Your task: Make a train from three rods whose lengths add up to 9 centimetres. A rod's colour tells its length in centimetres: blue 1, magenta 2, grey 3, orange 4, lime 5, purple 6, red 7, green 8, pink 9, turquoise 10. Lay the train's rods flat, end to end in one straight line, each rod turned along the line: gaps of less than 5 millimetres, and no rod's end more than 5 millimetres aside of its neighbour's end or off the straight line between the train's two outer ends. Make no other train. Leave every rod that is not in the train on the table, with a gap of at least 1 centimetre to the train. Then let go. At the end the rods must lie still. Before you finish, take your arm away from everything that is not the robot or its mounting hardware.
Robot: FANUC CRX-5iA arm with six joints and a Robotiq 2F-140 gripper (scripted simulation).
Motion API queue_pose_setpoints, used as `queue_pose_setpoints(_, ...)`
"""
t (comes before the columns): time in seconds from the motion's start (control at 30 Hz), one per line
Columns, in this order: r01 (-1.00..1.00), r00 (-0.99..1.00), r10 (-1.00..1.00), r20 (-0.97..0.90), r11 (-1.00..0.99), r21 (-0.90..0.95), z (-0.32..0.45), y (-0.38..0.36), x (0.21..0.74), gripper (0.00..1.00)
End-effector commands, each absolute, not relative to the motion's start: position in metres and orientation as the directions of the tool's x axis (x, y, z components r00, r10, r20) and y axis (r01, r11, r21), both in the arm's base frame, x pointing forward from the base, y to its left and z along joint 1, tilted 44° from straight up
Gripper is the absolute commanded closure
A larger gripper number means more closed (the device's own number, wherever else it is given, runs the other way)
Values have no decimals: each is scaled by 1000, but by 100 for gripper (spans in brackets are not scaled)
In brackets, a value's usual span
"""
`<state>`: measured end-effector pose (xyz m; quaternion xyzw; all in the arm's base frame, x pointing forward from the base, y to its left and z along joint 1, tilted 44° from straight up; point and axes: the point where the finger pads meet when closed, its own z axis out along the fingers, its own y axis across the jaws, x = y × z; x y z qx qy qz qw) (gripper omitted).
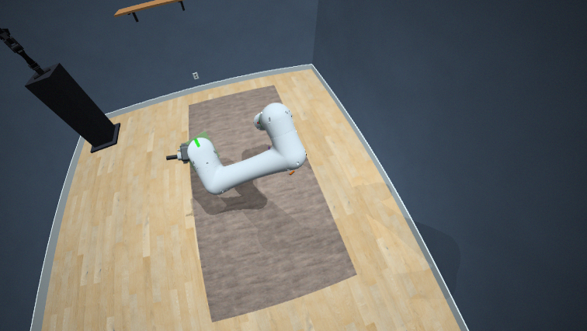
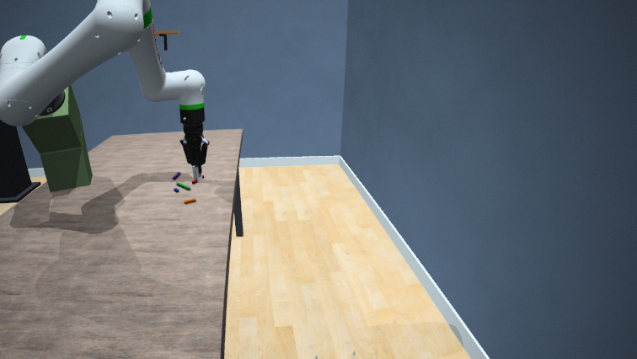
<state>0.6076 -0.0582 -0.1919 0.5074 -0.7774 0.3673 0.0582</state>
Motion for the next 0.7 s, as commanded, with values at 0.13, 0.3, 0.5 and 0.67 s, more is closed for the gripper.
queue_pose_setpoints(0.13, -832, -478, -746, 463, 215, -512, -191, -57, 607, 97)
queue_pose_setpoints(0.3, -832, -478, -746, 463, 215, -512, -181, -49, 603, 97)
queue_pose_setpoints(0.5, -832, -478, -746, 463, 215, -512, -150, -22, 591, 97)
queue_pose_setpoints(0.67, -832, -478, -746, 463, 215, -512, -127, -2, 582, 97)
